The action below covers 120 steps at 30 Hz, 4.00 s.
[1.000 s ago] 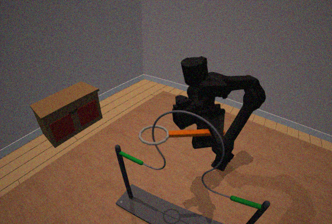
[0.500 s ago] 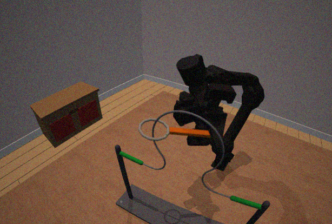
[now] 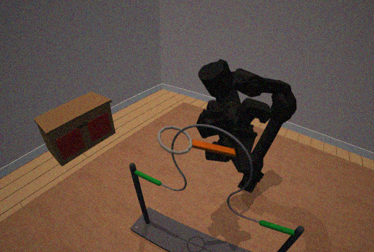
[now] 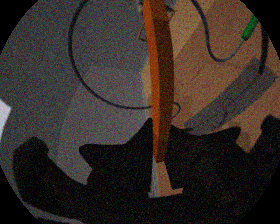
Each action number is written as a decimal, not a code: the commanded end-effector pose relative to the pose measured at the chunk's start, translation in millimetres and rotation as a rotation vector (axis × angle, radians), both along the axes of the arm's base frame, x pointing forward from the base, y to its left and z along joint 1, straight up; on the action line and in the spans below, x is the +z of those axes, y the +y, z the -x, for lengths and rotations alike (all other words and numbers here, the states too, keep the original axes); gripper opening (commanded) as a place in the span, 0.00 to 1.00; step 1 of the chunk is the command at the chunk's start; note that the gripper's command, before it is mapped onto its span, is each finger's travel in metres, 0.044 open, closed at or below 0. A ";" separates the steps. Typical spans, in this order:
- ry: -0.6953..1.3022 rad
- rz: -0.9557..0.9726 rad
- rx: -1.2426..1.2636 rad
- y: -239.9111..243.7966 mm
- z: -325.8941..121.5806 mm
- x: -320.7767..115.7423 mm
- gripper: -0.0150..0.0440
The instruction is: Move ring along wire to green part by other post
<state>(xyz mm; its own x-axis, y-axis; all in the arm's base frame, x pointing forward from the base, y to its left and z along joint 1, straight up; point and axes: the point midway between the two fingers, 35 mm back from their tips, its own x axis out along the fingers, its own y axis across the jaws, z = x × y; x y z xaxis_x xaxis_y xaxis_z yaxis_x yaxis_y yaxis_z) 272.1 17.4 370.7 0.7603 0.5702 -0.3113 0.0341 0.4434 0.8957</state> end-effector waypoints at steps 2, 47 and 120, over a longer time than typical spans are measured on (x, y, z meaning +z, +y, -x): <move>-0.007 0.071 -0.001 -1.9 -2.0 -2.4 0.00; -0.088 0.674 -0.018 -18.3 -4.2 -19.6 0.00; -0.230 1.634 -0.039 -55.4 -8.8 -20.2 0.00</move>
